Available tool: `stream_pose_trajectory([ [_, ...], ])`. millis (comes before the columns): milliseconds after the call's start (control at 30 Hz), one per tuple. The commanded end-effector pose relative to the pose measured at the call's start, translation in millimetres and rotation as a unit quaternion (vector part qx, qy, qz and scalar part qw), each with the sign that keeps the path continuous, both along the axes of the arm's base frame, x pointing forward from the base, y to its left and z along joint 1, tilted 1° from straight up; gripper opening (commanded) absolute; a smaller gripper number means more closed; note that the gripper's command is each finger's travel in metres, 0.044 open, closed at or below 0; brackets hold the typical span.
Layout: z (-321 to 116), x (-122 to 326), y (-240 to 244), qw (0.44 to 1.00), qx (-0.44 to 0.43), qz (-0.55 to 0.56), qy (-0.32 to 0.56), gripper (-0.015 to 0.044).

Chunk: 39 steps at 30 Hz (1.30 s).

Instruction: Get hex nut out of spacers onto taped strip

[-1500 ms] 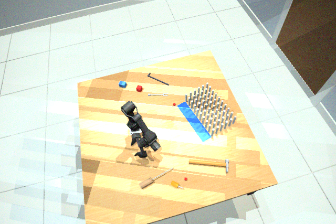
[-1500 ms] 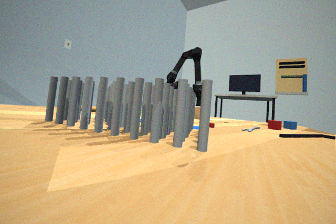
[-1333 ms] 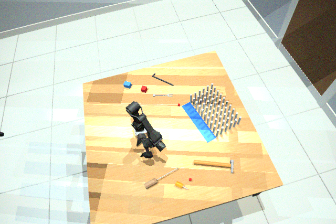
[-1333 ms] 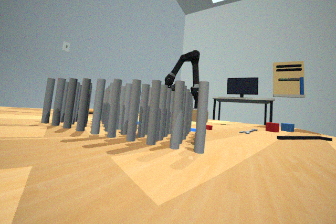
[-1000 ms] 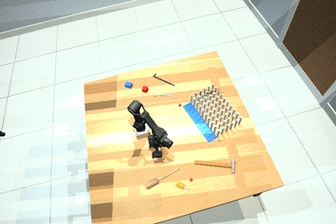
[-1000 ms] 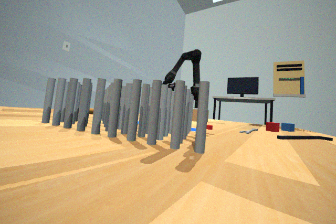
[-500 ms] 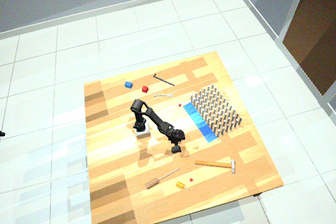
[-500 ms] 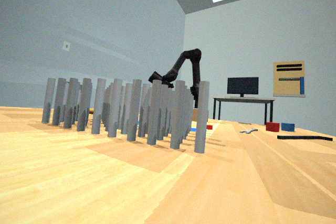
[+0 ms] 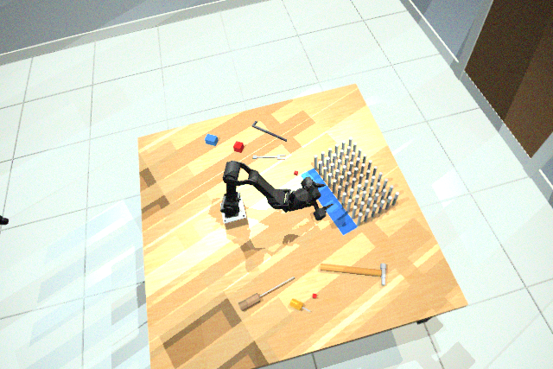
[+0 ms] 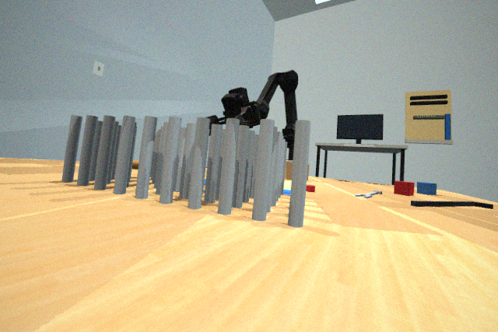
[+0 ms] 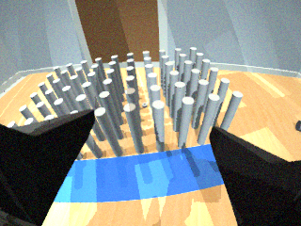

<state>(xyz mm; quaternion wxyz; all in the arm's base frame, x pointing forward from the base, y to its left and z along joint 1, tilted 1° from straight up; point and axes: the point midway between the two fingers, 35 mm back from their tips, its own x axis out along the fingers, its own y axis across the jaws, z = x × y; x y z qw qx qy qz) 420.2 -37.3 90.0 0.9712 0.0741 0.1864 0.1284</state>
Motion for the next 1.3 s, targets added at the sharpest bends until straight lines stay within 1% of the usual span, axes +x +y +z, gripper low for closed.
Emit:
stream_pose_trajectory([
  [0,1.8,2.0,5.7,1.000,0.015,0.011,-0.007,0.0440],
  [1067,1.5,2.0,4.3,1.000,0.017,0.009,-0.006,0.0440],
  [1167,-2.3,1.9,-17.4,0.999,0.037,-0.020,0.016,0.0440],
  [1267,-9.2,-2.7,-60.3,0.992,0.080,-0.077,0.057,0.0440],
])
